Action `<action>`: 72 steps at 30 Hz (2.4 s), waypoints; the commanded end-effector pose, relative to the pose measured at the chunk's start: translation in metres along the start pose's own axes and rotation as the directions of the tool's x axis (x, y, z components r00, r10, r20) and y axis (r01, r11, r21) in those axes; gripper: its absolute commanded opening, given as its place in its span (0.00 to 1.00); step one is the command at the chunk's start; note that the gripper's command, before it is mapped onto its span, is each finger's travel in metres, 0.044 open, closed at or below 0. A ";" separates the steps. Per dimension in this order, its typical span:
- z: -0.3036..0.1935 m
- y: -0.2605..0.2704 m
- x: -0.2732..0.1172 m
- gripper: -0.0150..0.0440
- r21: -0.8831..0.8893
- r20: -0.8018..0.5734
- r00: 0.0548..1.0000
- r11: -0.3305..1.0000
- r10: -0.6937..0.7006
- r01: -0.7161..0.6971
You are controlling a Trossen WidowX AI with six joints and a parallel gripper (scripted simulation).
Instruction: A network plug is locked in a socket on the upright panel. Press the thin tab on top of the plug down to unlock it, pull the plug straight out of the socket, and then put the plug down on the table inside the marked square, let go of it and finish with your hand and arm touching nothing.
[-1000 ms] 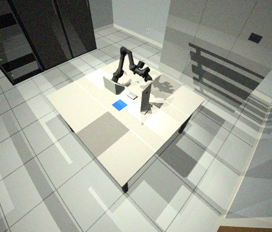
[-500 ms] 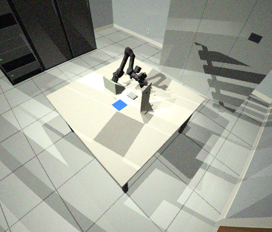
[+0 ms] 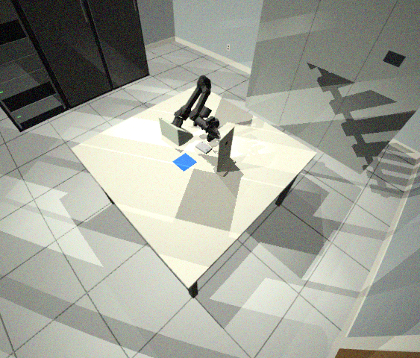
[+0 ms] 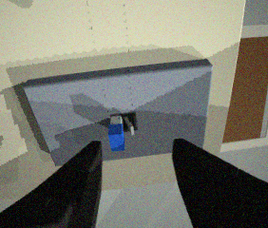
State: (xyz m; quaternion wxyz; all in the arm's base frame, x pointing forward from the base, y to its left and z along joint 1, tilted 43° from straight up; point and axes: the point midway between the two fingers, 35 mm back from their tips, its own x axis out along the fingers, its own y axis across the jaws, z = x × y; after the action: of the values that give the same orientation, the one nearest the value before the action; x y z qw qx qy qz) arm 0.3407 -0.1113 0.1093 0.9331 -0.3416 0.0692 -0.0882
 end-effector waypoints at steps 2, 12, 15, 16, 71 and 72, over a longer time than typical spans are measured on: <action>-0.020 0.006 -0.010 0.52 -0.068 -0.028 1.000 0.998 0.002 -0.004; -0.024 0.007 -0.006 0.52 -0.090 -0.034 0.999 0.996 -0.003 0.000; -0.023 0.007 -0.001 0.52 -0.092 -0.033 0.999 0.996 -0.005 0.002; -0.023 0.007 0.001 0.52 -0.093 -0.033 0.999 0.996 -0.005 0.002; -0.011 0.008 0.044 0.25 -0.115 -0.027 0.999 0.993 -0.024 0.021; -0.011 0.008 0.044 0.25 -0.115 -0.027 0.999 0.993 -0.024 0.021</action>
State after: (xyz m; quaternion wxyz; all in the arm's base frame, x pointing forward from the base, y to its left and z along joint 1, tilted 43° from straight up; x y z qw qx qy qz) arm 0.3838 -0.1215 0.0934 0.9105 -0.3928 0.0821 -0.0994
